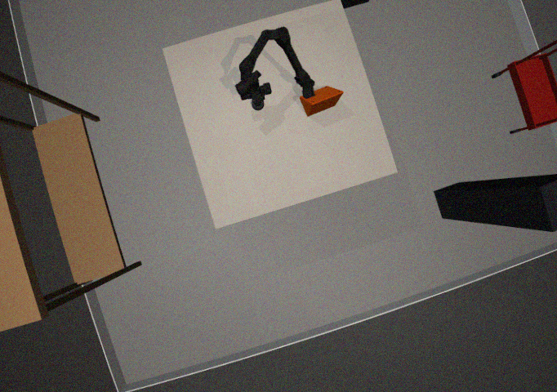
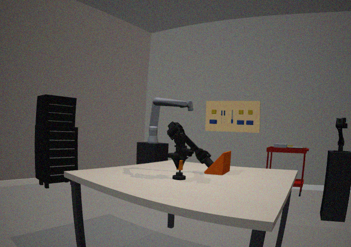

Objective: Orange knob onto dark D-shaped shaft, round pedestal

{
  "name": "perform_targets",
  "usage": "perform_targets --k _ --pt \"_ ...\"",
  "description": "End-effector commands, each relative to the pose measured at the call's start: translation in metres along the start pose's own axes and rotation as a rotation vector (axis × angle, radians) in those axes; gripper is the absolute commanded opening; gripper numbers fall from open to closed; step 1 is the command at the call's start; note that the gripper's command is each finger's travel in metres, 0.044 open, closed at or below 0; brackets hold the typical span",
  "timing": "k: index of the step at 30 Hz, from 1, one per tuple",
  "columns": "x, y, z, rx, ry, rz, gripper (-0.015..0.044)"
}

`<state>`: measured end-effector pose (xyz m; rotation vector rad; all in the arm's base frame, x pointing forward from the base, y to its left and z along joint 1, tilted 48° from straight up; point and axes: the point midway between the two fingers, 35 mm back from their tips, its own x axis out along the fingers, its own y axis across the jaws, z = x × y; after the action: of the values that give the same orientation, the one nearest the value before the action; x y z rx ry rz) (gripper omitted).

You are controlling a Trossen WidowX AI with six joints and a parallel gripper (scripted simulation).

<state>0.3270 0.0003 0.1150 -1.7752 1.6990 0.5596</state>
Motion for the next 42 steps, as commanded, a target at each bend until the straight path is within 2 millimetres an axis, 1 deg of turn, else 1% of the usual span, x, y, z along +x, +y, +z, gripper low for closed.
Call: perform_targets --k 1,5,6,19,28,35,37,41,42 --pt "-0.0026 -0.001 0.0002 -0.05 0.001 -0.004 0.0" --pt "-0.0018 -0.0011 0.0008 -0.195 0.001 -0.004 0.0" --pt "-0.0014 -0.001 0.0009 -0.203 0.001 -0.004 0.0" --pt "0.0028 -0.0007 -0.0003 -0.206 0.001 -0.004 0.0" --pt "0.0024 -0.0008 -0.0001 -0.206 0.001 -0.004 0.0" --pt "-0.0025 -0.0011 -0.0001 -0.214 0.001 -0.004 0.0" --pt "-0.0026 -0.0012 0.0 -0.259 0.001 -0.004 0.0" --pt "-0.0018 -0.0012 0.0008 -0.405 0.001 -0.004 0.0" --pt "-0.0013 -0.001 0.0009 -0.412 0.001 -0.004 0.0"
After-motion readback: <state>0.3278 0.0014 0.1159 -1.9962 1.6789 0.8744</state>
